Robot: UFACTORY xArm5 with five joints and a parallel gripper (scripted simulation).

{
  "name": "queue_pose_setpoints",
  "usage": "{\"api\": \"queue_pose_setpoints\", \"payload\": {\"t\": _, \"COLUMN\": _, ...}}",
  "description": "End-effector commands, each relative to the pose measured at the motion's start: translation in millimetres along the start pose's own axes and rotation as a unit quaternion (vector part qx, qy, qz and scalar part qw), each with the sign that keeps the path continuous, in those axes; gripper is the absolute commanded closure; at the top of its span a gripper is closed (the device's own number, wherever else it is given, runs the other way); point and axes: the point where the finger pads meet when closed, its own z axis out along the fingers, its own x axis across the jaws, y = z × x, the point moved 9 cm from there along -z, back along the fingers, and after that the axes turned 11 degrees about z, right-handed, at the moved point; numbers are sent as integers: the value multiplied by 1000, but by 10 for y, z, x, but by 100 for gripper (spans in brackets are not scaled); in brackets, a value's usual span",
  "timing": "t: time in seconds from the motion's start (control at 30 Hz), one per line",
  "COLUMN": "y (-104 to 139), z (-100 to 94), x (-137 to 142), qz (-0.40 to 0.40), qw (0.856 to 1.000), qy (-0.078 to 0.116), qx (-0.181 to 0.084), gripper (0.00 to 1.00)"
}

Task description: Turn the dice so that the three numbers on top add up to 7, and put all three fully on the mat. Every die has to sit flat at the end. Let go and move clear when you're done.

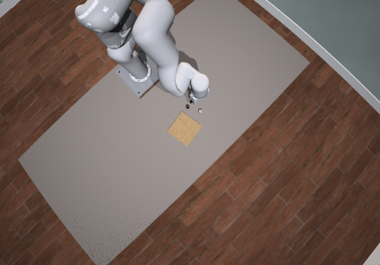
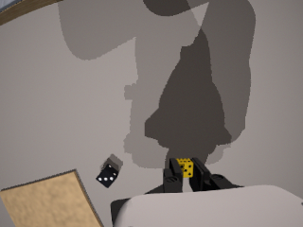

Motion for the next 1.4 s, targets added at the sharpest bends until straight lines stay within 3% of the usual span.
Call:
{"api": "queue_pose_setpoints", "payload": {"t": 0.0, "y": 6, "z": -8, "x": 6, "qz": 0, "qw": 1000, "qy": 1, "qx": -1, "gripper": 89}}
{"api": "queue_pose_setpoints", "payload": {"t": 0.93, "y": 6, "z": -23, "x": 7, "qz": 0, "qw": 1000, "qy": 1, "qx": -1, "gripper": 89}}
{"api": "queue_pose_setpoints", "payload": {"t": 1.17, "y": -10, "z": -350, "x": 23, "qz": 0, "qw": 1000, "qy": 1, "qx": -1, "gripper": 89}}
{"api": "queue_pose_setpoints", "payload": {"t": 1.23, "y": -10, "z": -350, "x": 23, "qz": 0, "qw": 1000, "qy": 1, "qx": -1, "gripper": 89}}
{"api": "queue_pose_setpoints", "payload": {"t": 1.37, "y": -24, "z": -658, "x": 38, "qz": 0, "qw": 1000, "qy": 1, "qx": -1, "gripper": 89}}
